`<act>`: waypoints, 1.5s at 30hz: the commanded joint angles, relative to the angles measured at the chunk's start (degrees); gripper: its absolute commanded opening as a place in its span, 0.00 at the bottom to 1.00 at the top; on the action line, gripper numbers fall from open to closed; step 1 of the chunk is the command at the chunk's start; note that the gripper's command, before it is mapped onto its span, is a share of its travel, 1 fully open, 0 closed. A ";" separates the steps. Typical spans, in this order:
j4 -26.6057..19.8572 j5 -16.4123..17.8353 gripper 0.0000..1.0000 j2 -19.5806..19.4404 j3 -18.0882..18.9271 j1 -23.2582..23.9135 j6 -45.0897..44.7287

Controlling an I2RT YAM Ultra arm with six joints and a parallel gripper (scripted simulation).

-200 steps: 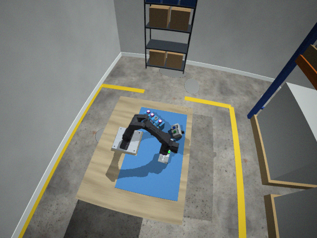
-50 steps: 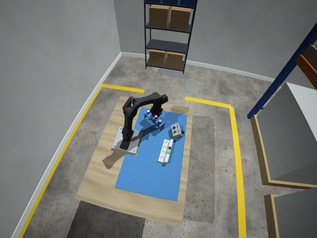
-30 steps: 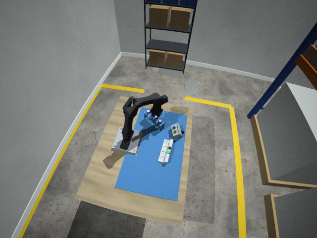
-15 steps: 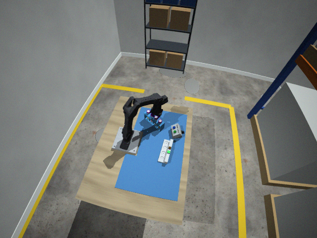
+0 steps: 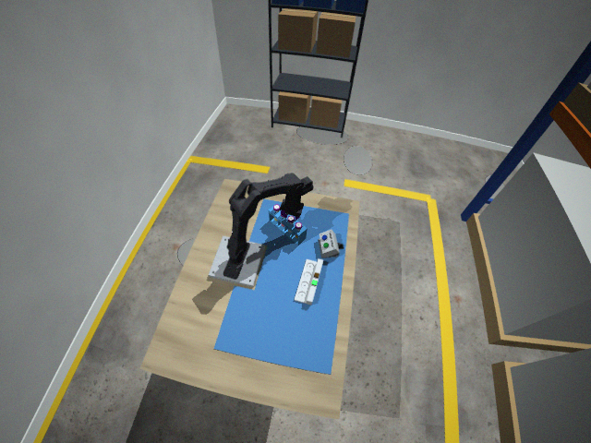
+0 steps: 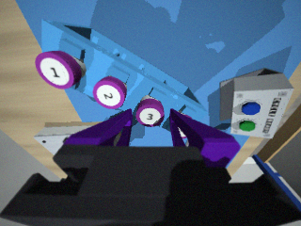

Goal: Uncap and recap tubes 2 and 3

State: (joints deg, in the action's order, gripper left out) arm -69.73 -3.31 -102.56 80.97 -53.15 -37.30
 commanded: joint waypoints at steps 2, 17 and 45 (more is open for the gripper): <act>0.33 0.05 0.49 0.32 0.22 0.02 -0.08; 1.46 0.04 0.49 0.19 -0.77 0.08 14.86; 2.01 0.04 0.00 0.11 -1.24 0.11 28.20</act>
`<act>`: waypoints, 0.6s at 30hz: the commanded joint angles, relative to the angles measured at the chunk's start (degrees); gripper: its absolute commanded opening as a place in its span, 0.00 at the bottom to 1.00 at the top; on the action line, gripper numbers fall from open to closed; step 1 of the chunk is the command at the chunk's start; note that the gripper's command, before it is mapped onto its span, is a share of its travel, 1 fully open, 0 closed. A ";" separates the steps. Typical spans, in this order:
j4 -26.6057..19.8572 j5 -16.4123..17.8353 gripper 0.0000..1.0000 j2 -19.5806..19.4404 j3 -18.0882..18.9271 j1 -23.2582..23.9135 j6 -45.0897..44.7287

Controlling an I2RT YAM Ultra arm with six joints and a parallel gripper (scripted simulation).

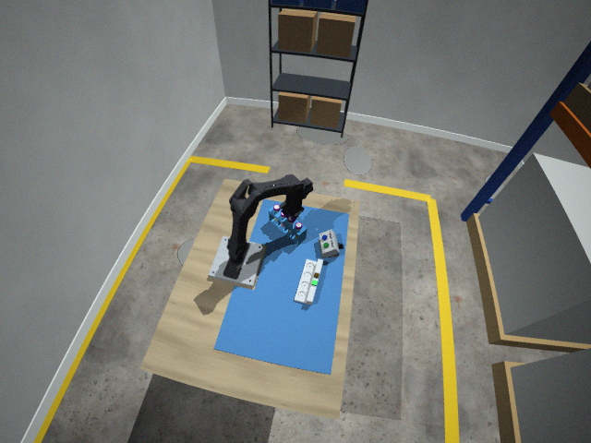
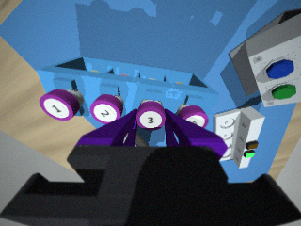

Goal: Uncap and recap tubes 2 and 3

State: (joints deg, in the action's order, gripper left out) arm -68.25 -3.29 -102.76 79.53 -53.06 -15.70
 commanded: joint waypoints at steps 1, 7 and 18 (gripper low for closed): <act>0.54 0.02 0.00 0.31 0.19 0.02 8.51; 0.58 0.02 0.00 0.30 0.15 0.03 16.15; 0.70 0.01 0.00 0.28 0.04 0.03 37.15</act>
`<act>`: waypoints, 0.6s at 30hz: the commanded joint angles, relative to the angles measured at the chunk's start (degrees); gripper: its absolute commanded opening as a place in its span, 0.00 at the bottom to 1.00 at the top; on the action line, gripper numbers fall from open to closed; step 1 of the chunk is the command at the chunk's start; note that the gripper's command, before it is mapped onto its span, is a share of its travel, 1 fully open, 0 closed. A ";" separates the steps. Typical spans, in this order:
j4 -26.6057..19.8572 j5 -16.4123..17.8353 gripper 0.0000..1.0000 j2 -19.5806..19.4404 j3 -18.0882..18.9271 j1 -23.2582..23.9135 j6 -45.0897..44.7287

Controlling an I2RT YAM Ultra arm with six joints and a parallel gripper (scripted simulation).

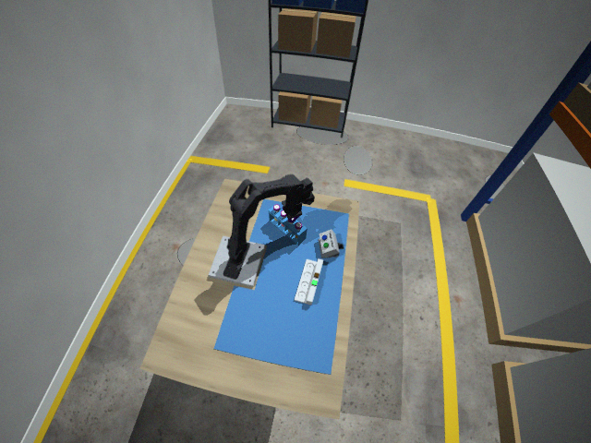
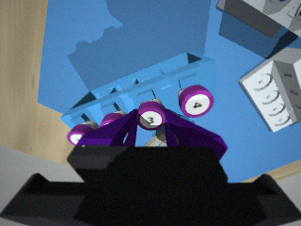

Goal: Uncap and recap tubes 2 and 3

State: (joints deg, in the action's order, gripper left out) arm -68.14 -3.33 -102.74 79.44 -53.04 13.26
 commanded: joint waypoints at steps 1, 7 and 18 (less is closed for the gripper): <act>0.60 0.06 0.00 0.26 0.13 0.01 8.19; 0.60 0.05 0.00 0.26 0.13 0.00 9.27; 0.58 0.06 0.49 0.26 0.14 0.01 9.27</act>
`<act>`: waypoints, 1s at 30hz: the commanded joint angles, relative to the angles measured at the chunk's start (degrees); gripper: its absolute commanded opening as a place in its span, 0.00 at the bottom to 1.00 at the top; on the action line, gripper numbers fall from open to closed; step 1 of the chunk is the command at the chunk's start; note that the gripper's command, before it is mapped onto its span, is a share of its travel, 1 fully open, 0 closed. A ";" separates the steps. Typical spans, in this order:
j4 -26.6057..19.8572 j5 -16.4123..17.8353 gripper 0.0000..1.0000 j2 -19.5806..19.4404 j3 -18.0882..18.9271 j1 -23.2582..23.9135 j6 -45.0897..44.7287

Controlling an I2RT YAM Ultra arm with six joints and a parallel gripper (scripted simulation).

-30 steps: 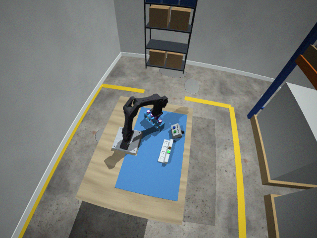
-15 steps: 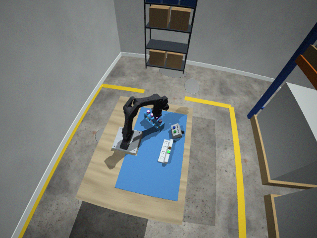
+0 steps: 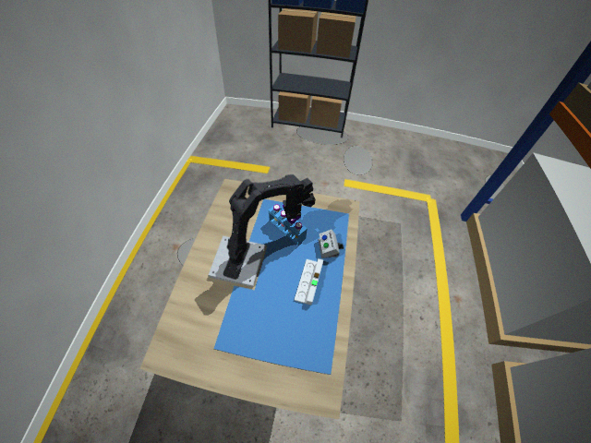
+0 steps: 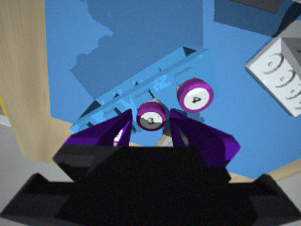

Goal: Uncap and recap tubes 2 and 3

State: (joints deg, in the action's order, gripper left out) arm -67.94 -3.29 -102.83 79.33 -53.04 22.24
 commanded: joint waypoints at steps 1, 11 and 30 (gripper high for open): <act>0.39 0.01 0.49 0.34 0.25 0.01 0.29; 0.19 0.01 0.49 0.38 0.42 -0.02 -20.31; 0.12 0.02 0.49 0.68 0.18 0.04 -44.74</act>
State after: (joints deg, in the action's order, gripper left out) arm -67.94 -3.31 -102.83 79.33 -53.04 -20.29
